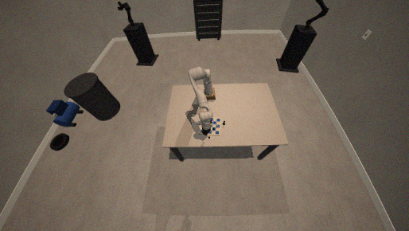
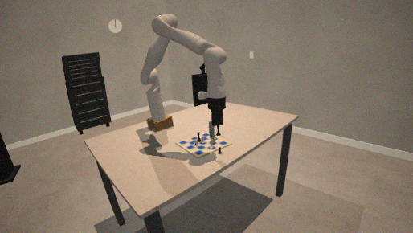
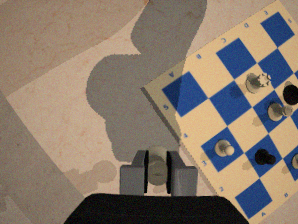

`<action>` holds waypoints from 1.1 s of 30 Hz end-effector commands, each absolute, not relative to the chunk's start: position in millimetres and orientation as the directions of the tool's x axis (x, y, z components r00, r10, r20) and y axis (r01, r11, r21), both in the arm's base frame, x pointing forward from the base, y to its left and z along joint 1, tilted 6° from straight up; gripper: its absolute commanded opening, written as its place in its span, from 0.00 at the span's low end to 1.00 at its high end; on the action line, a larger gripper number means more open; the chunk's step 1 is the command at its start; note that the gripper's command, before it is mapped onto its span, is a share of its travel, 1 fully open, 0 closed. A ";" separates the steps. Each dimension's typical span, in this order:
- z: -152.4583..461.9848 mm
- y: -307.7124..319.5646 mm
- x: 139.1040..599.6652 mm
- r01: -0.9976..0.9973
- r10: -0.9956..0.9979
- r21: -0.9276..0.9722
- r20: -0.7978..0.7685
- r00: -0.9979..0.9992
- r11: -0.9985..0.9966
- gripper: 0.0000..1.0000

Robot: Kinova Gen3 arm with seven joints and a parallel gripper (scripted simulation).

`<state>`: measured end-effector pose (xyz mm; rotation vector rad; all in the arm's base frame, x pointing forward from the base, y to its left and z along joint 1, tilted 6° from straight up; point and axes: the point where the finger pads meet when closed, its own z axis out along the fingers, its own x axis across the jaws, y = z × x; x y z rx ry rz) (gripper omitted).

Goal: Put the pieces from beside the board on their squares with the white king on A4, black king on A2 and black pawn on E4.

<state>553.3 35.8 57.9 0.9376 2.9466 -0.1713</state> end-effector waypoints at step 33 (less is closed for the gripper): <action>92.3 43.7 501.7 0.048 0.045 -0.103 -0.032 -0.998 0.993 0.00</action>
